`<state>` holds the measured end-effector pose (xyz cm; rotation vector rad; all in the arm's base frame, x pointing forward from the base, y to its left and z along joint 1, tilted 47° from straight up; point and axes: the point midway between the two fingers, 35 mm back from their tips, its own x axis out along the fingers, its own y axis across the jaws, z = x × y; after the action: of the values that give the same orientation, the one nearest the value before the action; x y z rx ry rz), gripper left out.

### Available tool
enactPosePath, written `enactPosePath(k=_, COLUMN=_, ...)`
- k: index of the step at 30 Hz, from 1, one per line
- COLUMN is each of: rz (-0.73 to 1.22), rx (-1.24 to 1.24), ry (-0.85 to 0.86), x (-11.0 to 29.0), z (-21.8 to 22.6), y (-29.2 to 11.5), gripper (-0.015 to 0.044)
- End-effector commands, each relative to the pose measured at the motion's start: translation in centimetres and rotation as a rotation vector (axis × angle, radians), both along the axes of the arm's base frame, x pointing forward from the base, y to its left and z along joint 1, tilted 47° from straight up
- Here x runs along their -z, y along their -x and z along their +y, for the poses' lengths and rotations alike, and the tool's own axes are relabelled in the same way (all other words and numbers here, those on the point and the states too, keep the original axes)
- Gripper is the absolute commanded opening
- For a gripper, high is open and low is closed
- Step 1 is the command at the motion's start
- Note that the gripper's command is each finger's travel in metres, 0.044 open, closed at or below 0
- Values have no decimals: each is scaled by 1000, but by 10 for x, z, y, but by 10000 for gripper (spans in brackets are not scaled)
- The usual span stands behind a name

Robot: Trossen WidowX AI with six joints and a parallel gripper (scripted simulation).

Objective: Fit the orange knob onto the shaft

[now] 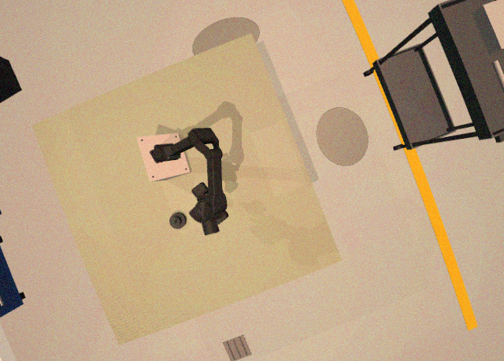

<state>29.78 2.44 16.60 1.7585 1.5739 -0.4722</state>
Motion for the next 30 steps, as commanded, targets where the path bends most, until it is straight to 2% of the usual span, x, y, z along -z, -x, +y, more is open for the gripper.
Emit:
enactPosePath(k=1, rz=-399, rx=-385, ry=100, x=-1, z=1, y=0, gripper=440)
enactPosePath(k=7, rz=-804, rx=-780, ry=210, x=-2, z=2, y=-1, gripper=440)
enactPosePath(k=9, rz=-881, rx=-856, ry=231, x=-1, z=2, y=0, gripper=440)
enactPosePath(k=30, rz=-900, rx=-875, ry=236, x=8, z=8, y=-1, gripper=440)
